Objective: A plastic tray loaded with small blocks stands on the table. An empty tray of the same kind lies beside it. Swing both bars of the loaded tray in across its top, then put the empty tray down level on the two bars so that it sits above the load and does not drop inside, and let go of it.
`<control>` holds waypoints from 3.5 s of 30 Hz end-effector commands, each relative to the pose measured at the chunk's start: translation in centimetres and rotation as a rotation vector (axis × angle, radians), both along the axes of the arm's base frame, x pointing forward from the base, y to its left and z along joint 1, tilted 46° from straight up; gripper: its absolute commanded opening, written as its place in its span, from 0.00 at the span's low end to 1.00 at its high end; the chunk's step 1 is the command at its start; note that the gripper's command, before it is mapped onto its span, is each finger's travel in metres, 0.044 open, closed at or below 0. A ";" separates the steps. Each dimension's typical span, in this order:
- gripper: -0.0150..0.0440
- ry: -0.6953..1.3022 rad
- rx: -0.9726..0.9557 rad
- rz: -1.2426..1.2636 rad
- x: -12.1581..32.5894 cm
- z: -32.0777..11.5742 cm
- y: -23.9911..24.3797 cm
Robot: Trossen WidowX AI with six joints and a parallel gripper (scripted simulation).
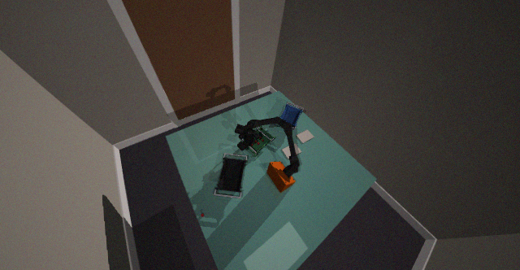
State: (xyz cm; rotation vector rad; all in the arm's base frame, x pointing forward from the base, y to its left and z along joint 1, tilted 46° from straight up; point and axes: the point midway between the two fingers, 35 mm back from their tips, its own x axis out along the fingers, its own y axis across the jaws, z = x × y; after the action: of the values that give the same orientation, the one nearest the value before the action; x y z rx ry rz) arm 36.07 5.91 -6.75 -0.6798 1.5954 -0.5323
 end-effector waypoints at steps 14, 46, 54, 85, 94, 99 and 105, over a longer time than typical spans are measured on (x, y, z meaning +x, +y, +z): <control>0.41 0.008 -0.011 -0.009 0.4 1.8 -3.0; 0.25 0.010 -0.015 0.001 0.6 3.1 -1.4; 0.25 0.010 -0.015 0.001 0.6 3.1 -1.4; 0.25 0.008 -0.014 -0.001 0.6 3.1 -1.4; 0.25 0.008 -0.014 -0.001 0.6 3.1 -1.4; 0.25 0.008 -0.014 -0.001 0.6 3.1 -1.4; 0.25 0.008 -0.014 -0.001 0.6 3.1 -1.4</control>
State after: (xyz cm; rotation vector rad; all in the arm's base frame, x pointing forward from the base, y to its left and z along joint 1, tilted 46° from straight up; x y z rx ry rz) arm 36.62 4.51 -3.65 -0.6921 1.6007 -0.5428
